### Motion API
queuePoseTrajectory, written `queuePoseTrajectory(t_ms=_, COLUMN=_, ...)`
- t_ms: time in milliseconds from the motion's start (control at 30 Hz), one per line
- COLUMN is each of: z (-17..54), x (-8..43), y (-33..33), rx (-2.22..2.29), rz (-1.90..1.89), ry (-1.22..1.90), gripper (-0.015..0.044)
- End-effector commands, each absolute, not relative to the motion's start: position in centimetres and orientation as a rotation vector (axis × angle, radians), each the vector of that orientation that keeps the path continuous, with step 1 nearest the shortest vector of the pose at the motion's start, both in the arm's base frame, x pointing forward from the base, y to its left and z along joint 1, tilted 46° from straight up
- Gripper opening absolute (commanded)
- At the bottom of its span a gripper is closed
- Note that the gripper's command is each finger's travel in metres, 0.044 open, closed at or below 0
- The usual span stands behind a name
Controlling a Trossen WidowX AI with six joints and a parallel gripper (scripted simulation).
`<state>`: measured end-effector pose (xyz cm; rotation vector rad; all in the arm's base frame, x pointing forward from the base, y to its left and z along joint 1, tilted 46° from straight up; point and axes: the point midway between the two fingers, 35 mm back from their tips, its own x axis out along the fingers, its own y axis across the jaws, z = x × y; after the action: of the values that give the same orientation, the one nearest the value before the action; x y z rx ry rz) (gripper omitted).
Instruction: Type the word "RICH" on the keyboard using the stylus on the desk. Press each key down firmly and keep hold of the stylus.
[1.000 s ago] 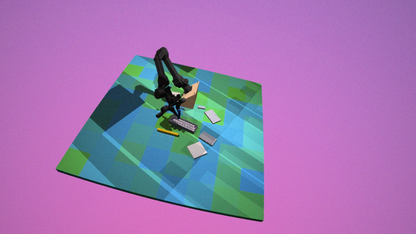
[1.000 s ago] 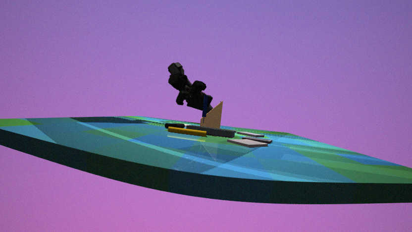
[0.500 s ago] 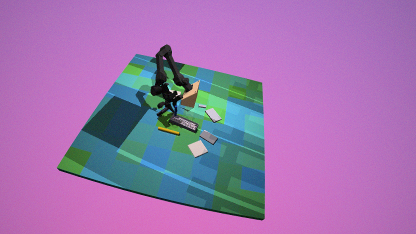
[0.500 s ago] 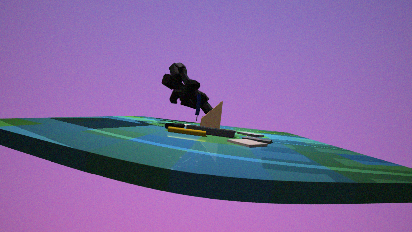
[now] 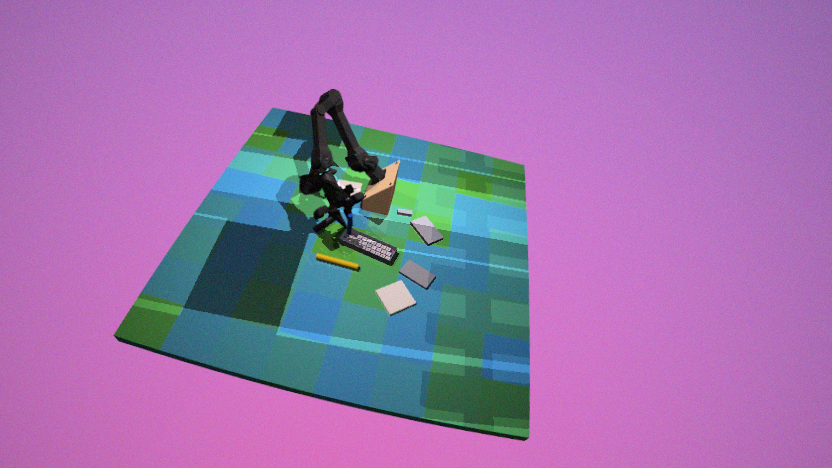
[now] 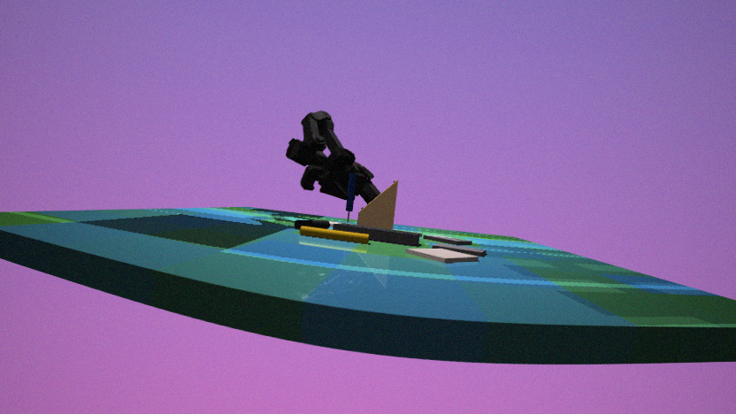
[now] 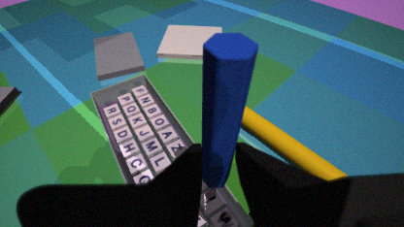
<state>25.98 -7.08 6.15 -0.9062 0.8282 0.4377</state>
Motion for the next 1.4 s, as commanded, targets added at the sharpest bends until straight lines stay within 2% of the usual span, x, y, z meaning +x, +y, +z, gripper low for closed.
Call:
queuePoseTrajectory(t_ms=0, z=5.84, x=25.88, y=-7.01, rx=-0.903, rz=0.447, ry=0.829, gripper=0.0)
queuePoseTrajectory(t_ms=467, z=5.84, x=25.88, y=-7.01, rx=-0.903, rz=0.447, ry=0.829, gripper=0.0)
queuePoseTrajectory(t_ms=567, z=5.85, x=26.09, y=-7.05, rx=-0.903, rz=0.448, ry=0.829, gripper=0.0079)
queuePoseTrajectory(t_ms=600, z=5.85, x=26.16, y=-7.06, rx=-0.903, rz=0.448, ry=0.83, gripper=0.0081)
queuePoseTrajectory(t_ms=1367, z=5.91, x=26.19, y=-7.23, rx=-0.903, rz=0.448, ry=0.83, gripper=0.0081)
